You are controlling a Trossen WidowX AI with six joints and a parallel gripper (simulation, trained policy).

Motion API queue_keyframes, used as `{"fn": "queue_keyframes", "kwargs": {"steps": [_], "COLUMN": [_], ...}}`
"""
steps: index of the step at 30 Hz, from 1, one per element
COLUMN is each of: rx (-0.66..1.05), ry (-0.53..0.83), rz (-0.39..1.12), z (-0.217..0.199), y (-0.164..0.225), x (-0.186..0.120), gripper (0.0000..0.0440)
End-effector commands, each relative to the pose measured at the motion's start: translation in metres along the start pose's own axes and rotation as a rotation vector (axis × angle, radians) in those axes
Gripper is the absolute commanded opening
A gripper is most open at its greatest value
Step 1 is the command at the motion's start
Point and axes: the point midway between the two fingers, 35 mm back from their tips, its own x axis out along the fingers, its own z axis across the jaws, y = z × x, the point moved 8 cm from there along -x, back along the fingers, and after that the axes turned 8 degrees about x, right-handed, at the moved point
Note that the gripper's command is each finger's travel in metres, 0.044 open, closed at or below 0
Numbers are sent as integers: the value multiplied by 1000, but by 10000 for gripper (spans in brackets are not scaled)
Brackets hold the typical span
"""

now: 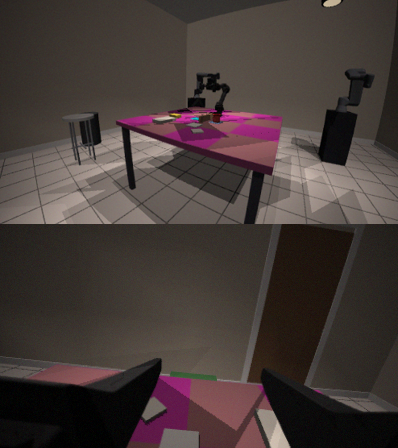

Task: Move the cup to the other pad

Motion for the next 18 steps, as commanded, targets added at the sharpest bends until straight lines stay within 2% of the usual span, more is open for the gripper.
{"fn": "queue_keyframes", "kwargs": {"steps": [1,14,16,18], "rx": [0,25,37,52], "ry": [-3,-21,-23,-26], "rz": [0,70,89,107], "z": [1,8,9,11], "y": [-1,-10,-11,-12], "x": [0,4,5,6], "gripper": [374,42,27,37]}}
